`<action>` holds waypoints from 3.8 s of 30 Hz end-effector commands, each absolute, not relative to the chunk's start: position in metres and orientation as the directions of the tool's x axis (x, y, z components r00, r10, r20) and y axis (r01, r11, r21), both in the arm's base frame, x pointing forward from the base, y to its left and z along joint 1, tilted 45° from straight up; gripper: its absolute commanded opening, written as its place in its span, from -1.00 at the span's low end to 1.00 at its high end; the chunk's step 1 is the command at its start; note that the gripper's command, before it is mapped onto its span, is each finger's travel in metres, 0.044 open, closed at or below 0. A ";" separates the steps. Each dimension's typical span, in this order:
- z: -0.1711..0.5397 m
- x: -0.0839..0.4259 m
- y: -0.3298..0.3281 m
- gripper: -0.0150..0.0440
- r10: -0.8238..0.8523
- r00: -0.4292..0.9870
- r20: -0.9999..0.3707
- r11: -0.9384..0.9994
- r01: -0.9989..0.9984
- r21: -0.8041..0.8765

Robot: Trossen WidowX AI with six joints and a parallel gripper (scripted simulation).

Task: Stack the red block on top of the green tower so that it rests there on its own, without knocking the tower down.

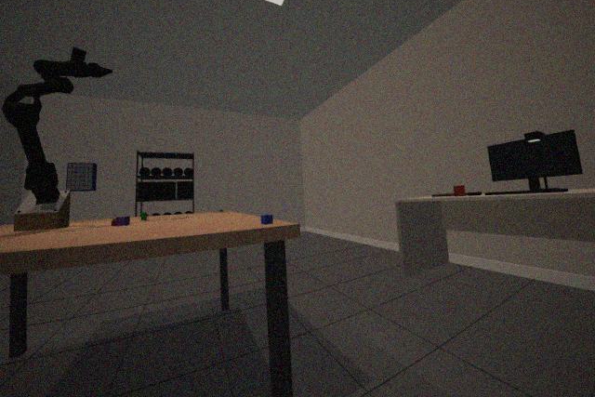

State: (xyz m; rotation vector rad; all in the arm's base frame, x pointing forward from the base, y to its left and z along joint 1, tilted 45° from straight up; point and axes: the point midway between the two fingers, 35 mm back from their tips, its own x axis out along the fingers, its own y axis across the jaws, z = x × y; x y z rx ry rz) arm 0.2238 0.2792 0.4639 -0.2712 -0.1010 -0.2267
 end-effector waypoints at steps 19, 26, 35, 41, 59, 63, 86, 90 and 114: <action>0.419 0.344 0.232 1.00 -0.356 0.914 0.194 0.779 0.405 -0.479; 0.371 0.394 0.192 1.00 -0.402 0.908 0.119 0.713 0.392 -0.582; 0.290 0.434 0.115 1.00 -0.498 0.864 -0.073 0.659 0.322 -0.680; 0.229 0.436 0.050 1.00 -0.586 0.772 -0.245 0.653 0.272 -0.707; 0.070 0.276 -0.117 1.00 -0.717 0.006 -0.698 0.660 0.332 -0.674; 0.067 0.254 -0.127 1.00 -0.699 -0.083 -0.710 0.646 0.352 -0.678; 0.040 0.254 -0.154 1.00 -0.700 -0.083 -0.709 0.645 0.352 -0.679; 0.035 0.254 -0.158 1.00 -0.700 -0.083 -0.709 0.645 0.352 -0.678; 0.020 0.252 -0.174 1.00 -0.701 -0.083 -0.708 0.644 0.351 -0.680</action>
